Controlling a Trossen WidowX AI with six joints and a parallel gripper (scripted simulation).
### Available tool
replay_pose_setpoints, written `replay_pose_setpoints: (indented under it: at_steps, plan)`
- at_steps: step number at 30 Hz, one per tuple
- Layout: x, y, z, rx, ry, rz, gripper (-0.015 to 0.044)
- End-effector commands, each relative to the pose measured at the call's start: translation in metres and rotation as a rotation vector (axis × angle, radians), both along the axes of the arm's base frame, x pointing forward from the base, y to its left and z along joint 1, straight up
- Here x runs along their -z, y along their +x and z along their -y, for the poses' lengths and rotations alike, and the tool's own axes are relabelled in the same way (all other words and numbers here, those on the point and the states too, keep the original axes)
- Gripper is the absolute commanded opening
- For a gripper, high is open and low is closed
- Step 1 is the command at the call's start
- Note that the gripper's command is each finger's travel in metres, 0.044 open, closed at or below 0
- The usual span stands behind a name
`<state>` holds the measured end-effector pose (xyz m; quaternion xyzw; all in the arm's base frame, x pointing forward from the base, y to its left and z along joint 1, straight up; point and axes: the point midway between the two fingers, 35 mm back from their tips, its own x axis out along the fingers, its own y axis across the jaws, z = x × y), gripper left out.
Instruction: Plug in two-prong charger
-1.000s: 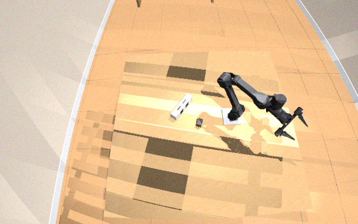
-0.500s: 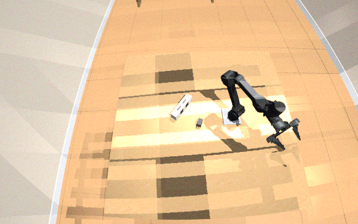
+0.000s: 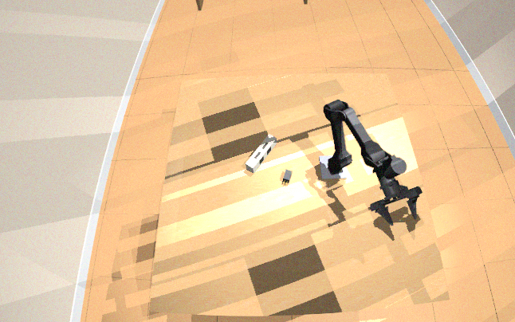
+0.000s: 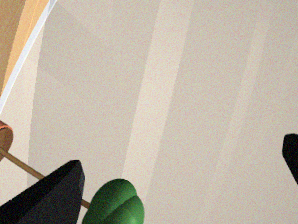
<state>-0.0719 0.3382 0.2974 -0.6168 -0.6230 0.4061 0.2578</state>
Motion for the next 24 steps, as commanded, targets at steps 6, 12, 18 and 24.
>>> replay_pose_setpoints:
  at_steps: [6,12,18,24]
  plan:
    - [0.017,0.039,-0.009,0.129,-0.092,-0.062,0.0440]
    - [0.029,0.064,-0.011,0.209,-0.145,-0.095,0.0440]
    - [0.040,0.090,-0.011,0.293,-0.197,-0.133,0.0440]
    - [0.052,0.115,-0.009,0.381,-0.247,-0.178,0.0440]
